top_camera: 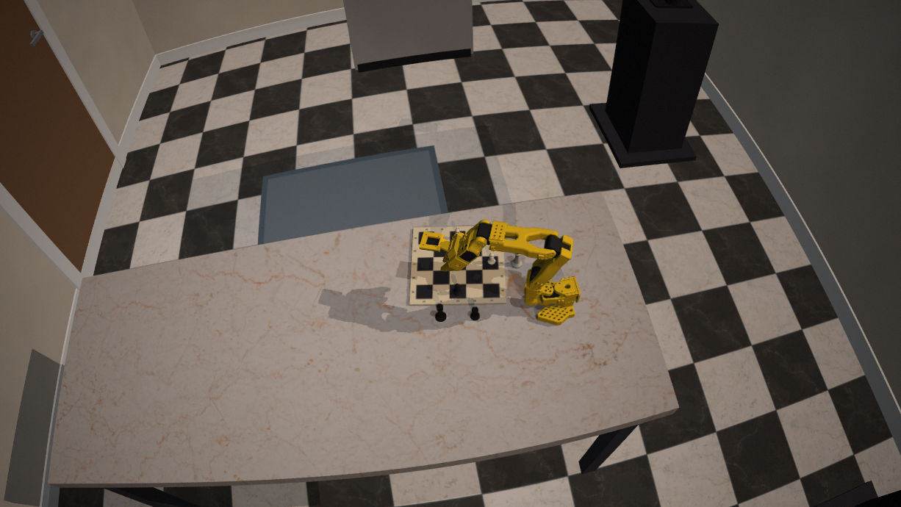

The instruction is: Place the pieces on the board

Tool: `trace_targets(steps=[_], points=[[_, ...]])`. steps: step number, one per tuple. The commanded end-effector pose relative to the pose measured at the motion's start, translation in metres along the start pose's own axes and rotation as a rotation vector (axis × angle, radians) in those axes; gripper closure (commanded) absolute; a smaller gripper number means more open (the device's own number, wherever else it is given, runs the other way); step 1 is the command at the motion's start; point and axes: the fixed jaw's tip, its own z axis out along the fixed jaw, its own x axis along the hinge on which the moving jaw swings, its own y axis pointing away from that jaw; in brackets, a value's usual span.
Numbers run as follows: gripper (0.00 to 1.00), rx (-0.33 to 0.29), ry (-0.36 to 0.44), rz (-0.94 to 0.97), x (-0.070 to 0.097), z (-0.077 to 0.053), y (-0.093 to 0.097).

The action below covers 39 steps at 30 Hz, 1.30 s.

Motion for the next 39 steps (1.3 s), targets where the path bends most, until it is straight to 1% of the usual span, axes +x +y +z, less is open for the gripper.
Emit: trace_targets(steps=[1, 4, 6, 8, 12, 19, 28, 39], points=[[0.88, -0.086, 0.010, -0.124, -0.003, -0.001, 0.038], [0.88, -0.130, 0.009, -0.194, -0.001, -0.005, 0.057], [0.88, -0.149, 0.009, -0.226, 0.000, -0.007, 0.066], [0.88, -0.149, 0.009, -0.226, 0.000, -0.007, 0.066], [0.88, -0.168, 0.009, -0.256, 0.002, -0.009, 0.074], [0.88, -0.170, 0.009, -0.259, 0.002, -0.009, 0.075], [0.88, -0.174, 0.009, -0.265, 0.008, -0.004, 0.076], [0.88, -0.174, 0.010, -0.265, 0.010, -0.003, 0.076]])
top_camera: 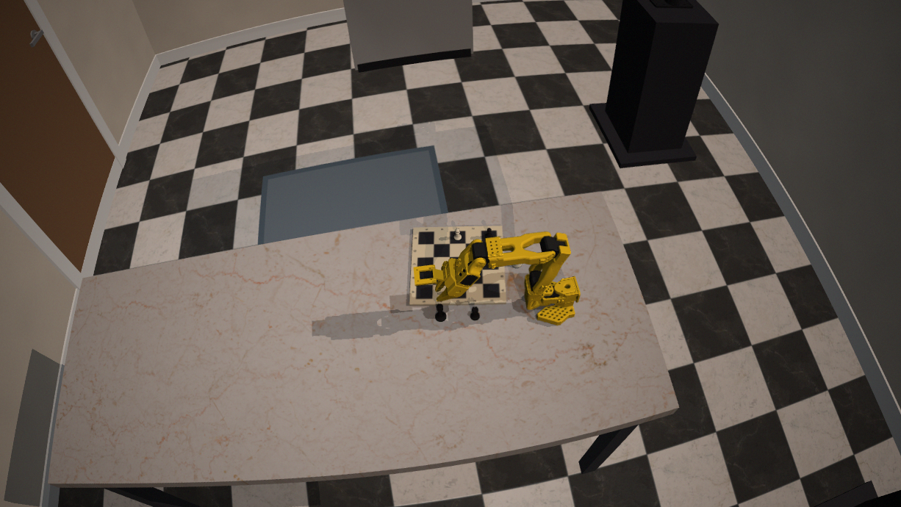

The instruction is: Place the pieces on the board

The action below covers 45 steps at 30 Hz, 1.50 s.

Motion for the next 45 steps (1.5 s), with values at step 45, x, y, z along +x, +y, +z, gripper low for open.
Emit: trace_targets(steps=[45], points=[[0.88, -0.004, 0.003, 0.003, 0.033, 0.052, 0.002]])
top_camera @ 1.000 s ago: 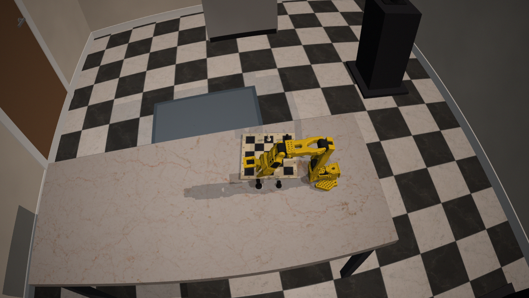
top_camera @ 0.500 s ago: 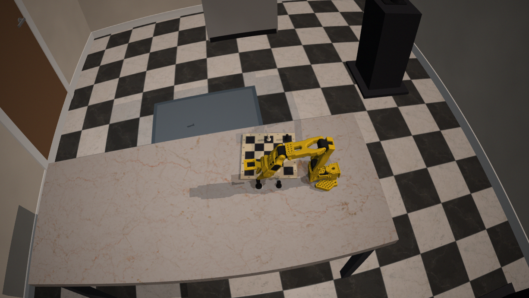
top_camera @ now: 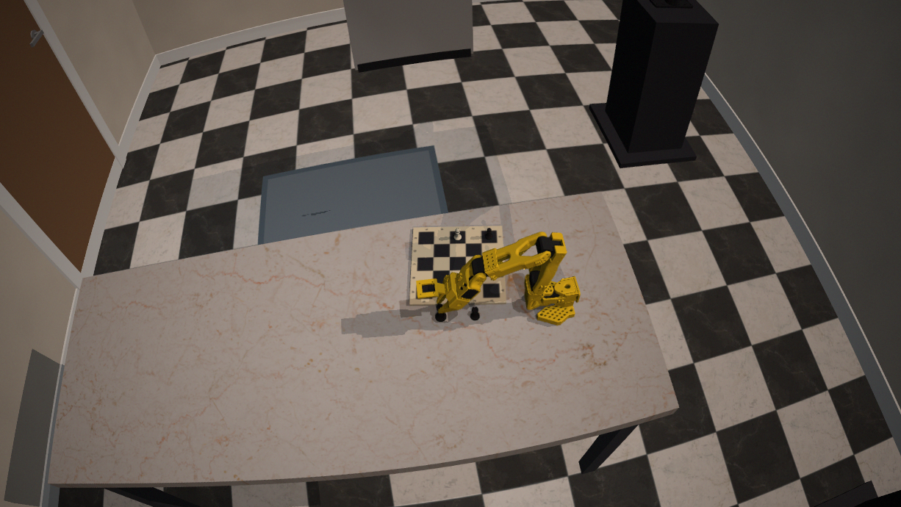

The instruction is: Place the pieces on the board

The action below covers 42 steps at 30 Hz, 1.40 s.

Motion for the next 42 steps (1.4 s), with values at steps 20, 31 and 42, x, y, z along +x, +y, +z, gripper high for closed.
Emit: trace_targets(steps=[20, 31, 42], points=[[0.88, -0.004, 0.013, 0.003, 0.014, 0.019, 0.002], [0.88, -0.004, 0.014, 0.003, 0.019, 0.020, 0.001], [0.88, -0.003, 0.014, 0.004, 0.016, 0.017, 0.001]])
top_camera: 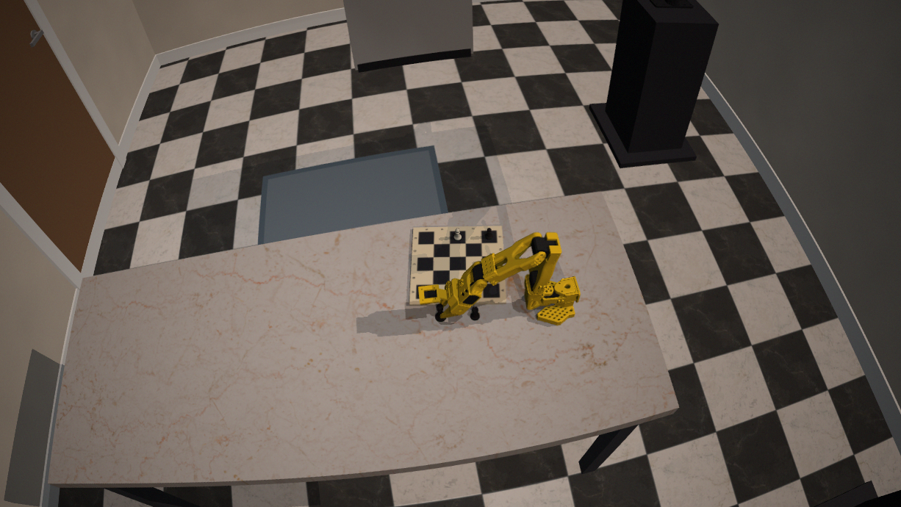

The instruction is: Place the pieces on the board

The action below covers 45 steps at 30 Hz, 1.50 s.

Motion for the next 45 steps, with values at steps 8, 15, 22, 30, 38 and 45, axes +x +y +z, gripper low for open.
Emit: trace_targets(steps=[8, 15, 22, 30, 38, 45], points=[[0.88, -0.003, 0.006, 0.004, 0.0002, -0.0013, 0.0012], [0.88, -0.003, 0.006, 0.004, -0.0050, -0.0038, 0.0011], [0.88, -0.003, 0.006, 0.004, -0.0050, -0.0038, 0.0011], [0.88, 0.002, 0.006, 0.004, -0.0050, -0.0038, -0.0010], [0.88, 0.004, 0.006, 0.004, -0.0050, -0.0038, -0.0020], [0.88, 0.009, 0.006, 0.012, -0.0068, -0.0040, -0.0042]])
